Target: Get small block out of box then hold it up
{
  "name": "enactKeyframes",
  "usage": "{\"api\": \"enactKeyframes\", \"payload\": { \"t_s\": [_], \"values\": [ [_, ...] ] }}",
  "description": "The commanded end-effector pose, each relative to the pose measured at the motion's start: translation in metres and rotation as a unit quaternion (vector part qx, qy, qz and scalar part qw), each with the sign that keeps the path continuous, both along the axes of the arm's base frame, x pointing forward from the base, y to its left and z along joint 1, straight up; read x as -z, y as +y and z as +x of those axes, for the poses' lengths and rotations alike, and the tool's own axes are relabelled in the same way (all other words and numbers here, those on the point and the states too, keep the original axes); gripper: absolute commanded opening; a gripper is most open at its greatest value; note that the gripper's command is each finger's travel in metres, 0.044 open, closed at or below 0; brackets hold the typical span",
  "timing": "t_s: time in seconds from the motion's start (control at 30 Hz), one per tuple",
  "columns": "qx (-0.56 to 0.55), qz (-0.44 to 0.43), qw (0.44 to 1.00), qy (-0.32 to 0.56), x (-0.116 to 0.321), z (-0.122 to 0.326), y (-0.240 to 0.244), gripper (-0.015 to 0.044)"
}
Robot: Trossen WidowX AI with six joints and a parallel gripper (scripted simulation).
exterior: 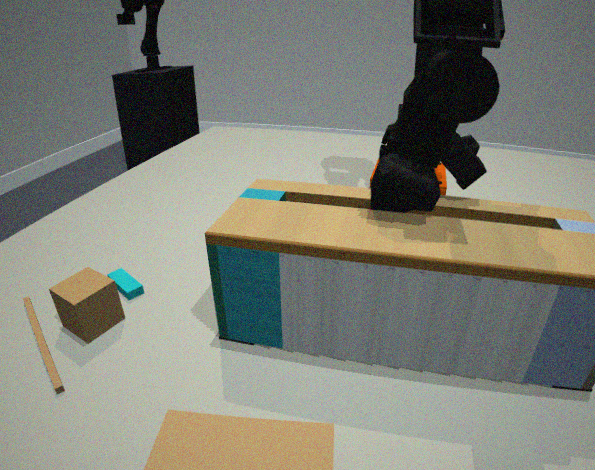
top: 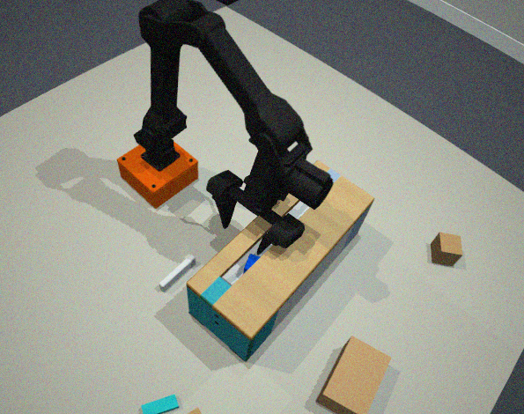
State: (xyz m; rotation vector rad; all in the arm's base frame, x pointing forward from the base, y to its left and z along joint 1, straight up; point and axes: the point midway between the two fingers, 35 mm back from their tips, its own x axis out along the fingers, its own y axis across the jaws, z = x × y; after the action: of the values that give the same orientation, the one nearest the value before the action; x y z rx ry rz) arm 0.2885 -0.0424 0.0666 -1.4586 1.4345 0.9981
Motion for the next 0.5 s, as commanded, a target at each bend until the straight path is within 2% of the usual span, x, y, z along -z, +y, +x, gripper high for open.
{"api": "enactKeyframes", "payload": {
  "t_s": [0.0, 0.47],
  "values": [
    [0.002, -0.001, 1.0, 0.001, 0.0, 0.0, 0.0, 0.04],
    [0.002, -0.002, 1.0, 0.001, 0.0, 0.0, -0.014, 0.04]
  ]
}}
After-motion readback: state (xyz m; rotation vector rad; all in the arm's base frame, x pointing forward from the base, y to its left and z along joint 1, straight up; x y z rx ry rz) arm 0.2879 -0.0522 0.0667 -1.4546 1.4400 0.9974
